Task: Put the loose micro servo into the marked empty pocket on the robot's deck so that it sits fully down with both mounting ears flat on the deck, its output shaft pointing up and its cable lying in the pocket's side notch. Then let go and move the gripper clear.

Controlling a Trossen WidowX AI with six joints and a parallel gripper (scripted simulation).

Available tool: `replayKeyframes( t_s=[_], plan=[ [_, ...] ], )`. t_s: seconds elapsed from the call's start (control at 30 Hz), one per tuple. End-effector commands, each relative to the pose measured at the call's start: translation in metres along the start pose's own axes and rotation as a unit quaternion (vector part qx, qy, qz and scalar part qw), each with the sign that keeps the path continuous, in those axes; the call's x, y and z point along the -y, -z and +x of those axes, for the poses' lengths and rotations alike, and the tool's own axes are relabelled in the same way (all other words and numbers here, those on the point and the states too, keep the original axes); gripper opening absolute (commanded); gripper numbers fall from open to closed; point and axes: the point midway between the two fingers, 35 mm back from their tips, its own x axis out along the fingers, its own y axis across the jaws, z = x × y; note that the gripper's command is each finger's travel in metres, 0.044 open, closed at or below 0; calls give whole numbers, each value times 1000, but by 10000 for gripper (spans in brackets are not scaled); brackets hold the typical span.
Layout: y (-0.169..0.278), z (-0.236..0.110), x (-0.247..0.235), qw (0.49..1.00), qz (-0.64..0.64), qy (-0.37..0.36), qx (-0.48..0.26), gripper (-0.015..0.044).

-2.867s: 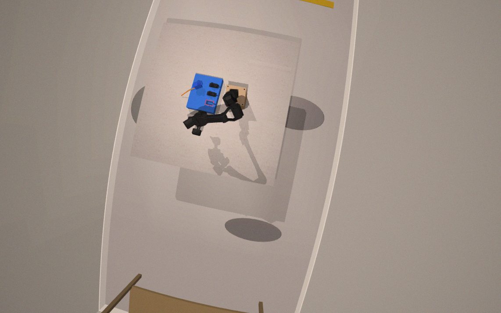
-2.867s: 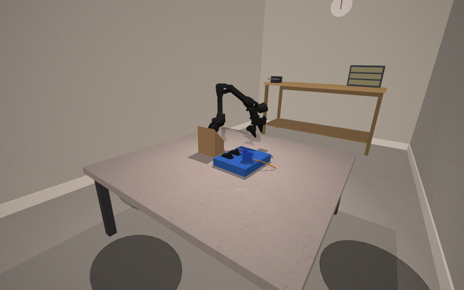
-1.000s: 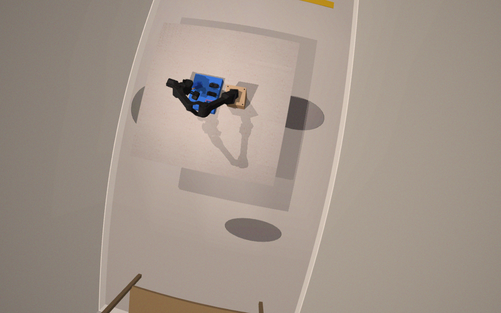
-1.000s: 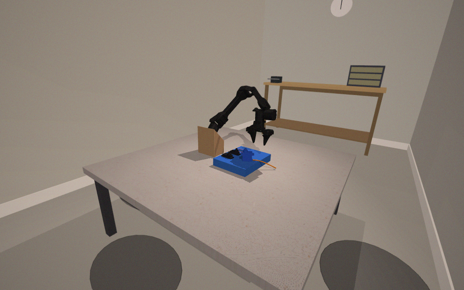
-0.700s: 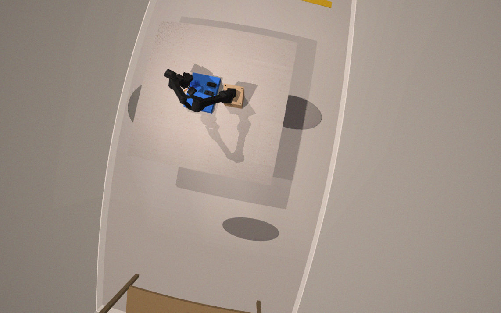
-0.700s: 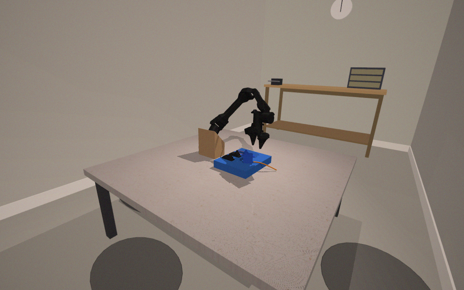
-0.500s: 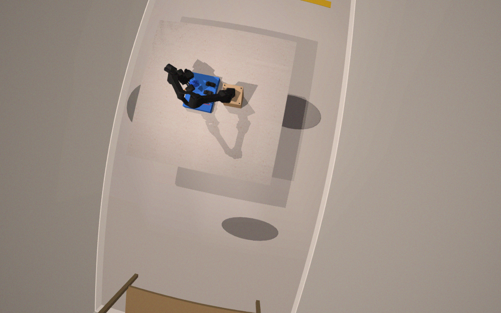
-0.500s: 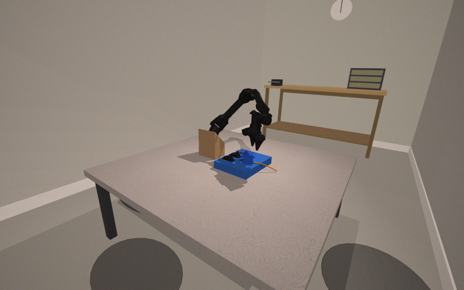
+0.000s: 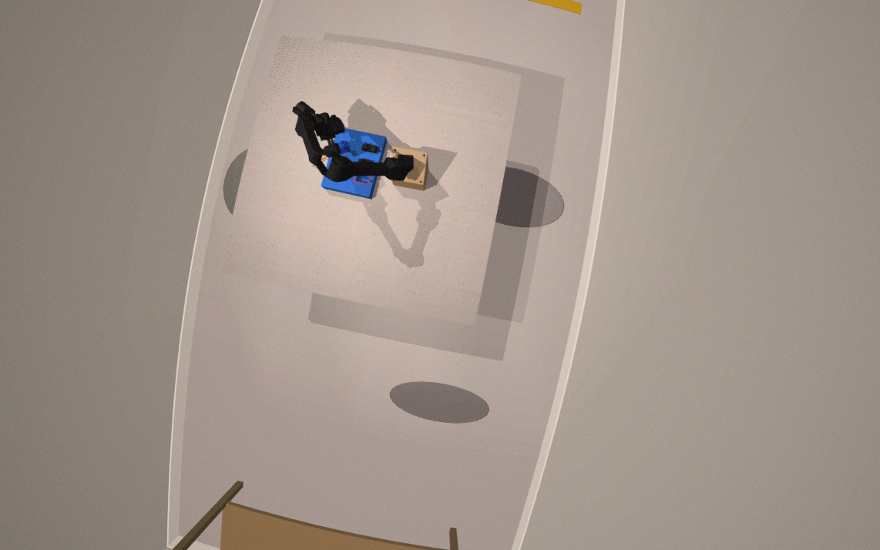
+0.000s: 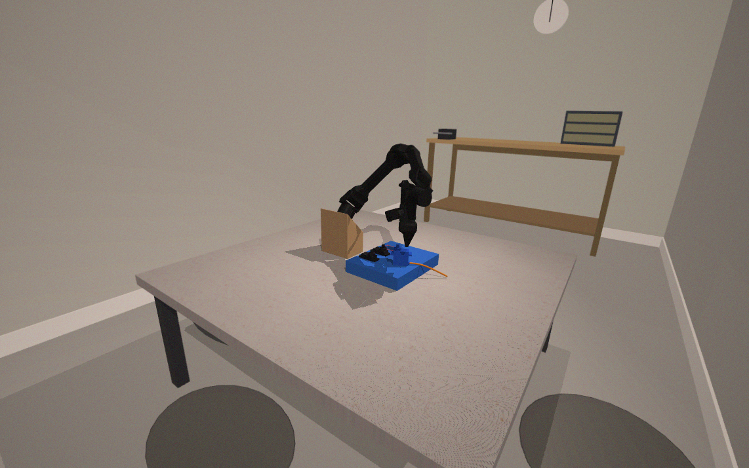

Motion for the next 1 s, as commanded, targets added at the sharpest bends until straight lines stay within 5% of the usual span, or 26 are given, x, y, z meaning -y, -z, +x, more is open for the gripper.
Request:
replayKeyframes(
  t_s=[0.0, 0.67, 0.97],
  plan=[
    [-1, 19, 2, 1000, 5, 7, 2, 440],
    [-2, 40, 3, 1000, 5, 7, 2, 440],
    [-2, 40, 3, 1000, 5, 7, 2, 204]
  ],
)
